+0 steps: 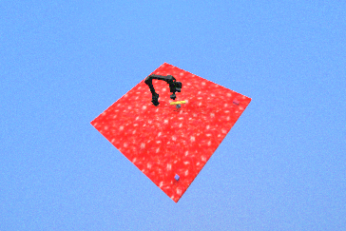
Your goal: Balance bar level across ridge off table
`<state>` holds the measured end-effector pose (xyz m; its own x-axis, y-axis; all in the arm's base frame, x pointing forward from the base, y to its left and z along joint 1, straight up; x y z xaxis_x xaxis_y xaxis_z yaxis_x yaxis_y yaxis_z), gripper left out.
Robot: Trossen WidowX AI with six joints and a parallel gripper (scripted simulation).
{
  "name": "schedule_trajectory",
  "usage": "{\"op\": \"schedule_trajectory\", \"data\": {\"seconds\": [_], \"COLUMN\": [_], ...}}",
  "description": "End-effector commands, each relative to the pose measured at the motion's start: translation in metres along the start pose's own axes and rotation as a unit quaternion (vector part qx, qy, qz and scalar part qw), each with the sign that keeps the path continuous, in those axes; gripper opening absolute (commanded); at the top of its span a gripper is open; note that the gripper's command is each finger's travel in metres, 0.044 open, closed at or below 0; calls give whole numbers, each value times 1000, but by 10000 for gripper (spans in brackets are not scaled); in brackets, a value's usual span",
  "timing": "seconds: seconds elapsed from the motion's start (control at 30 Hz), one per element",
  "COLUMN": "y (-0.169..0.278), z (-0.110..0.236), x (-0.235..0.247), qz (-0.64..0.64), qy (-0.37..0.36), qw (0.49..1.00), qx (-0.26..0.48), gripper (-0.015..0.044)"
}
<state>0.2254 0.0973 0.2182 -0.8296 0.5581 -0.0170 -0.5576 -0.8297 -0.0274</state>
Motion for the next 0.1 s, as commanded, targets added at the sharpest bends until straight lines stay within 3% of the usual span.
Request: {"op": "schedule_trajectory", "data": {"seconds": [0.0, 0.07], "y": [0, 0], "z": [0, 0], "x": [0, 0], "qz": [0, 0], "qy": [-1, -1], "qw": [1000, 1000], "qx": [1, 1], "gripper": [440, 440]}}
Point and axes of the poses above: the point midway between the two fingers, 35 mm back from their tips, its own z axis back along the fingers, its own x axis across the jaws, y = z × x, the point moved 2 cm from there along z, back along the fingers, and after that the axes turned 14 degrees about z, right-handed, at the moved point
